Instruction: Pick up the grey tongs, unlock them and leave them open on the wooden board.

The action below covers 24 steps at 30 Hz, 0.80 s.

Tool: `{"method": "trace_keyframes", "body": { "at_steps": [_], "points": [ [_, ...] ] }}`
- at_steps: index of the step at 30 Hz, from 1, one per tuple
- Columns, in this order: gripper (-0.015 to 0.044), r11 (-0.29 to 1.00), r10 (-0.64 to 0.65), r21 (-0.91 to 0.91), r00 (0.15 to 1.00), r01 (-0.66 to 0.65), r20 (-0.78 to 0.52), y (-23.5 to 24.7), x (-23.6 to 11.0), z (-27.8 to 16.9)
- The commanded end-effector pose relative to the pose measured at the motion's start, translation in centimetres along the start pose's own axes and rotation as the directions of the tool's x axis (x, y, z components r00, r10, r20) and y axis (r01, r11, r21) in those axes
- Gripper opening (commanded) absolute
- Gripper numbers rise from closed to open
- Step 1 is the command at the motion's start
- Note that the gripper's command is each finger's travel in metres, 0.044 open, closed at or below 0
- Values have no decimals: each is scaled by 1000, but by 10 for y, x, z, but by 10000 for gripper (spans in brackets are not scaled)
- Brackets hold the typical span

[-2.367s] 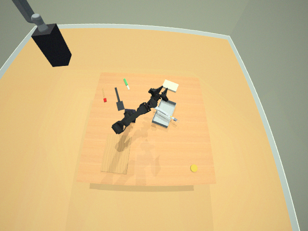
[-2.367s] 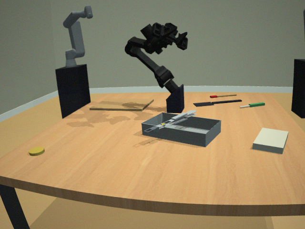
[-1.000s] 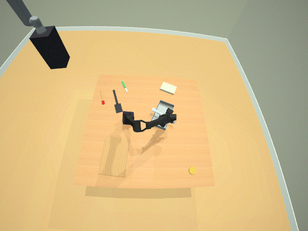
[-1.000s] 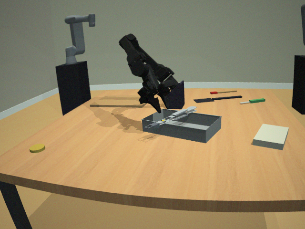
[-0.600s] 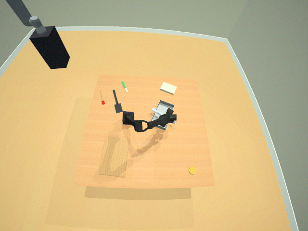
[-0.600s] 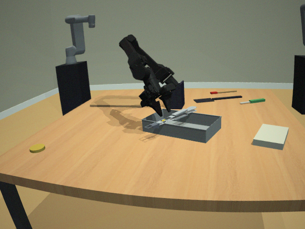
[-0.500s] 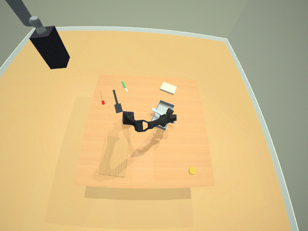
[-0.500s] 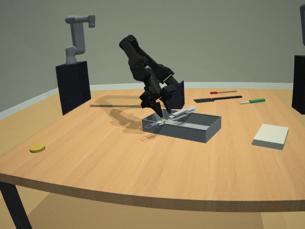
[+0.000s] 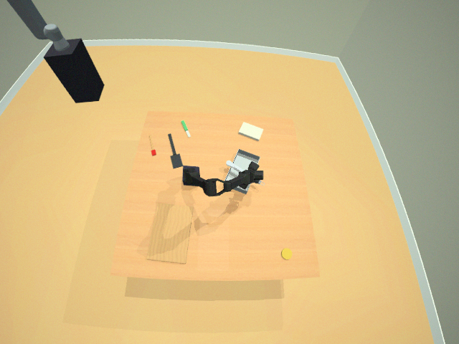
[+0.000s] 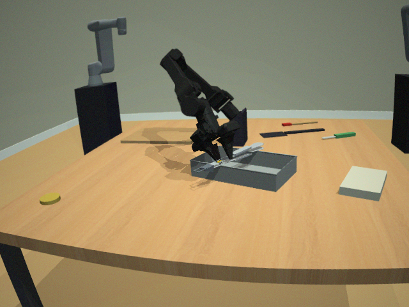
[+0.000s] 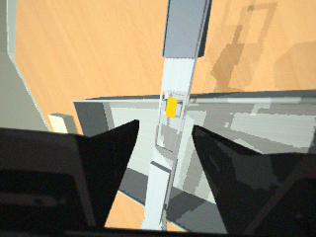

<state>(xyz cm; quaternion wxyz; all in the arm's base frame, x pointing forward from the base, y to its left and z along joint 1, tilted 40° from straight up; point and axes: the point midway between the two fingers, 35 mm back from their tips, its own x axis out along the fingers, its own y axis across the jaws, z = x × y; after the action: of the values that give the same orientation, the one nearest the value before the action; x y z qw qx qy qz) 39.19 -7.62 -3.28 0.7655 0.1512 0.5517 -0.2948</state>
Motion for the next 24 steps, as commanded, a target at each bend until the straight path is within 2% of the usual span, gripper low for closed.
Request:
{"method": "trace_keyframes", "body": {
  "at_steps": [1,18,24],
  "points": [
    [260,1000,2,-4,1000,-2,-3,0,7,-1],
    [260,1000,1,-4,1000,-1,-2,-2,33,-3],
    [103,1000,-1,0,1000,1,0,-1,29,-2]
  ]
}}
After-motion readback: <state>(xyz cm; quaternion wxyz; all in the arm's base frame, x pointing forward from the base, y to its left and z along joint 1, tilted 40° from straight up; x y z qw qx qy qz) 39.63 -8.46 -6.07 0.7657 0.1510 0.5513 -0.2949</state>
